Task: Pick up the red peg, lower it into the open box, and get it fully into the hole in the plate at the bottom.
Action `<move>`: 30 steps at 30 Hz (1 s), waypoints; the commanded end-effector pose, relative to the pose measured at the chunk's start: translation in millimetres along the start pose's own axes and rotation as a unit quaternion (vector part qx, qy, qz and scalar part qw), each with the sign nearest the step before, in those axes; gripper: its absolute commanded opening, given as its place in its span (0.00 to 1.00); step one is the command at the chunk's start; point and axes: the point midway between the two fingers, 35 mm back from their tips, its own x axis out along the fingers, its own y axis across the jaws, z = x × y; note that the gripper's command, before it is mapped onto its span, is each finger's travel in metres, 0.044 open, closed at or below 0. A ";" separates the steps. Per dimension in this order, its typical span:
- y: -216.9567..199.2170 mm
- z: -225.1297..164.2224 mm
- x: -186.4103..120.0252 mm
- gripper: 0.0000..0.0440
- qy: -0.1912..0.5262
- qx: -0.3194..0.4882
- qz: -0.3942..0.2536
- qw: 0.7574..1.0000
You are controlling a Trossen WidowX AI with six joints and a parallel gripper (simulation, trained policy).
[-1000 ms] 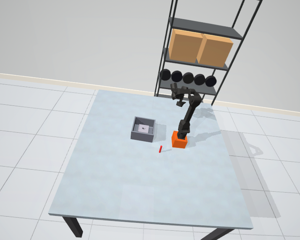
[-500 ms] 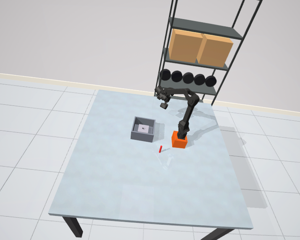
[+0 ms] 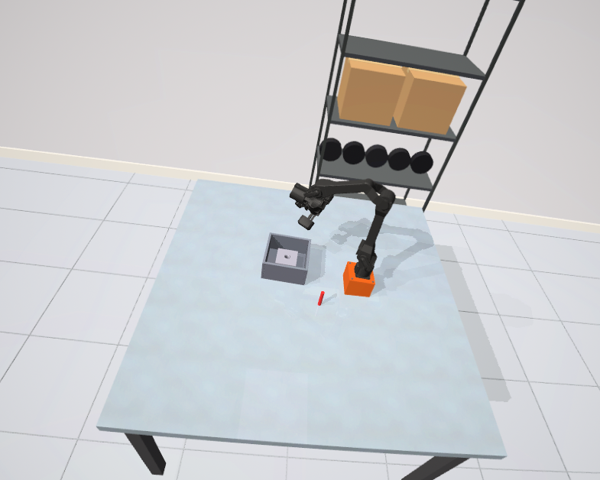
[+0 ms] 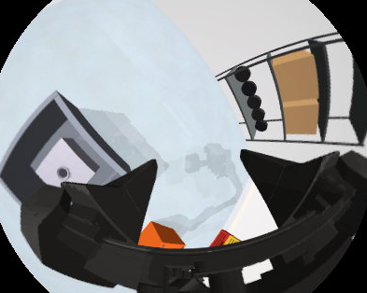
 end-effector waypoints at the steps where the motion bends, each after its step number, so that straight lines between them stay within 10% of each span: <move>1: 29.7 -4.1 -25.6 1.00 -0.010 0.015 0.040 0.999; 30: 156.4 -143.2 -143.5 1.00 0.091 0.074 0.153 0.981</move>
